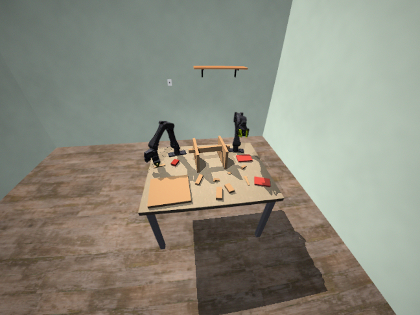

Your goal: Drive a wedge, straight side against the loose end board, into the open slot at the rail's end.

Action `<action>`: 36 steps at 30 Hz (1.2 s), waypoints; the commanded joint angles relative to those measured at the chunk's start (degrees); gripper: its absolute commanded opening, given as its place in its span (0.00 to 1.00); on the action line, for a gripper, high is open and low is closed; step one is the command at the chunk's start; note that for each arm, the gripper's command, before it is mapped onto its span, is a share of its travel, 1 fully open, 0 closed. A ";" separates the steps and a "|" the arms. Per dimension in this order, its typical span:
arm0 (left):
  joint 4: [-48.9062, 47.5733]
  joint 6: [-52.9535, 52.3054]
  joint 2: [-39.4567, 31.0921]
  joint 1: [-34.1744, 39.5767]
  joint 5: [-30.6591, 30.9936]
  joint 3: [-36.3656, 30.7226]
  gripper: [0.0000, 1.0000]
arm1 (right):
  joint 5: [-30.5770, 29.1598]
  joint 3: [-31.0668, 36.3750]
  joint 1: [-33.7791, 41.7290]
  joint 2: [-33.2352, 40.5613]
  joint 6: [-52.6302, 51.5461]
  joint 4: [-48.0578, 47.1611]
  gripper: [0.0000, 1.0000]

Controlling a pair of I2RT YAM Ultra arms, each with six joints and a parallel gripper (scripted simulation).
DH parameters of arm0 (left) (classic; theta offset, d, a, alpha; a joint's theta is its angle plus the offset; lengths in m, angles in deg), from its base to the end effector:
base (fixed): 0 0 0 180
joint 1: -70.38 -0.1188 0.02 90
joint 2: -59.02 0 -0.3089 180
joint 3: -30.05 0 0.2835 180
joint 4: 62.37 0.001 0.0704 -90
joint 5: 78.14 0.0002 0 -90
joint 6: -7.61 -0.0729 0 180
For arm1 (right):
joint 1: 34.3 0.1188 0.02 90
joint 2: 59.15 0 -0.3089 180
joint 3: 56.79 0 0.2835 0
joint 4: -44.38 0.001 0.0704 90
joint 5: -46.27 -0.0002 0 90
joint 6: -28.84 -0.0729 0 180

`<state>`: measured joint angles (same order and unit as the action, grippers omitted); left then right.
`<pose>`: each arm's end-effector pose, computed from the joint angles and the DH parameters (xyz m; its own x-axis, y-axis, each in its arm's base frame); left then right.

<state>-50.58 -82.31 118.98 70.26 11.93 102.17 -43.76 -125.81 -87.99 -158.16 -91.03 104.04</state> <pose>0.2858 0.0015 0.4466 0.0065 -0.0014 -1.0000 -0.0009 1.0000 -0.0014 0.1871 -0.2529 0.1389 -0.1122 0.9937 -0.0056 0.9937 0.1122 0.0026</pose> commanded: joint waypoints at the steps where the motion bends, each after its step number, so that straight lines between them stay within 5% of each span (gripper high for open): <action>1: -0.37 -0.18 0.29 0.25 -0.26 2.53 0.39 | -0.19 -2.78 0.11 1.90 0.45 1.47 0.02; 36: -0.37 -0.18 0.29 0.25 -0.26 2.53 0.39 | -0.32 -10.91 1.03 5.69 2.74 13.99 0.02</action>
<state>-50.58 -82.31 118.98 70.26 11.93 102.17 -43.34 -134.20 -86.50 -153.39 -89.04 117.99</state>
